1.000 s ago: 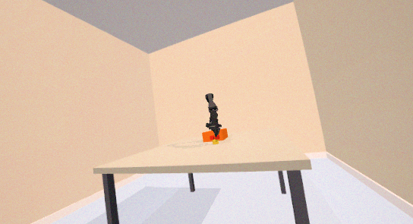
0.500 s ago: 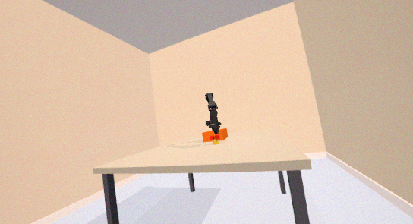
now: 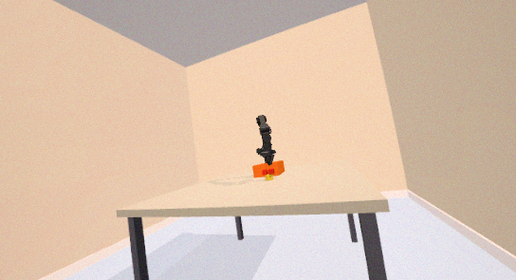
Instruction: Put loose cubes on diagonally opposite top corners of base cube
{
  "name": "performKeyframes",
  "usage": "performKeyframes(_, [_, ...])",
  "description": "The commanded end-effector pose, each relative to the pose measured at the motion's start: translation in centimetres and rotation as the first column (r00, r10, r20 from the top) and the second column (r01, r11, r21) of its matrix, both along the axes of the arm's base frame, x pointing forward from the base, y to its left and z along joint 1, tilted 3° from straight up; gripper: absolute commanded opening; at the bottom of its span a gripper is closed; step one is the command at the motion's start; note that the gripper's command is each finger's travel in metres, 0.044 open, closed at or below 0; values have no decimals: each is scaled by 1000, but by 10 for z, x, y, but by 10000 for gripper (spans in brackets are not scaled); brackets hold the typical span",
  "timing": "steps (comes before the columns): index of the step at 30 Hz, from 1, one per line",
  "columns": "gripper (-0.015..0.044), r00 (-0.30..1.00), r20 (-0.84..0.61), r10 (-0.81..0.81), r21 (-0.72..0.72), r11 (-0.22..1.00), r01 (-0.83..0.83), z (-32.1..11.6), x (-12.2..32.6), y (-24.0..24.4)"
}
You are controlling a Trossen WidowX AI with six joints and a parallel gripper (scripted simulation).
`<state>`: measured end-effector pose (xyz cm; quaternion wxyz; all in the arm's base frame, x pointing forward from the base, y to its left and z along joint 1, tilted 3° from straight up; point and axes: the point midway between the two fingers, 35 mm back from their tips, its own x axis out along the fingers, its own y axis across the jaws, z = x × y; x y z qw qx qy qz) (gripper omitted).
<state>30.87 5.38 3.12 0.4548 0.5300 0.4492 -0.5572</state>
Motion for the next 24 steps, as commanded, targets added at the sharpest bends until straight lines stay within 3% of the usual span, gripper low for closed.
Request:
performKeyframes(1, [205, 1000, 8, -3, 2, 1000, 3, 8, 3, 1])
performKeyframes(17, [205, 1000, 8, -3, 2, 1000, 3, 25, 3, 1])
performKeyframes(21, [310, 1000, 2, 1, 1, 1000, -2, 23, 0, 11])
performKeyframes(24, [389, 1000, 2, 2, 5, 1000, -2, 24, -11, 53])
